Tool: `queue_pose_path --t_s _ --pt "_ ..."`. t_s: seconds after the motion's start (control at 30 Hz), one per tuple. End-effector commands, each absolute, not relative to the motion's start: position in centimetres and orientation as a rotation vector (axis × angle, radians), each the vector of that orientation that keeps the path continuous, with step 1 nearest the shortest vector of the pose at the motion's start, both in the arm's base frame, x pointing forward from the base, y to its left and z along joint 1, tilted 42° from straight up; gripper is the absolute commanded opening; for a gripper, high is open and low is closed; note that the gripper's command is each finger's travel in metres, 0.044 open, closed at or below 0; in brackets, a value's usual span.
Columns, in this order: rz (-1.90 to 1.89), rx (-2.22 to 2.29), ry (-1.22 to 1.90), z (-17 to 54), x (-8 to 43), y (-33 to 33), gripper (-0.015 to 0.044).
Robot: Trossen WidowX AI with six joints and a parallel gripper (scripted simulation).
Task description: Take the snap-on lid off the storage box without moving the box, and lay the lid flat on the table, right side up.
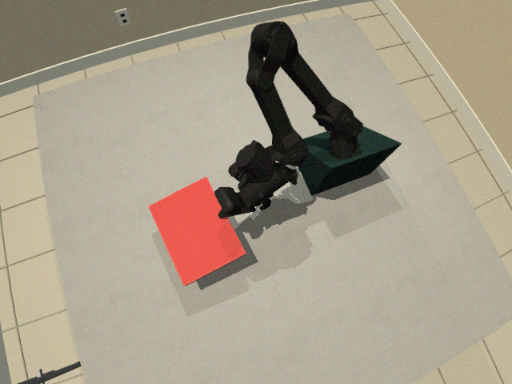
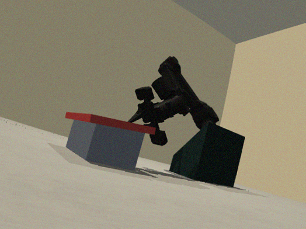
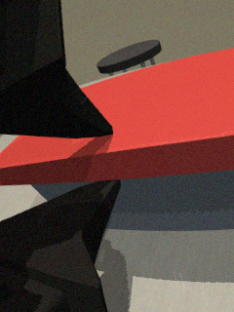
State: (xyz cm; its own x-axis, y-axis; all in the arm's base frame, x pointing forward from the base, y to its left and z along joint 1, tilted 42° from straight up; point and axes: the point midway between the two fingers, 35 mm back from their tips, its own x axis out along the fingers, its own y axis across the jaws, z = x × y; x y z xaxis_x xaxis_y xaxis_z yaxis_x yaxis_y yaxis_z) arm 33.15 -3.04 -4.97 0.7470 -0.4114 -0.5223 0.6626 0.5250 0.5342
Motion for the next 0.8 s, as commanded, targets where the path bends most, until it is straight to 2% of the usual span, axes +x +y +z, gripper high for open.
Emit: queue_pose_path --t_s 0.0,0.77 --pt "-0.658 0.783 0.356 -5.01 33.20 -3.04 0.0000" --pt "-0.658 0.783 0.356 -5.02 33.39 -3.04 0.0000"
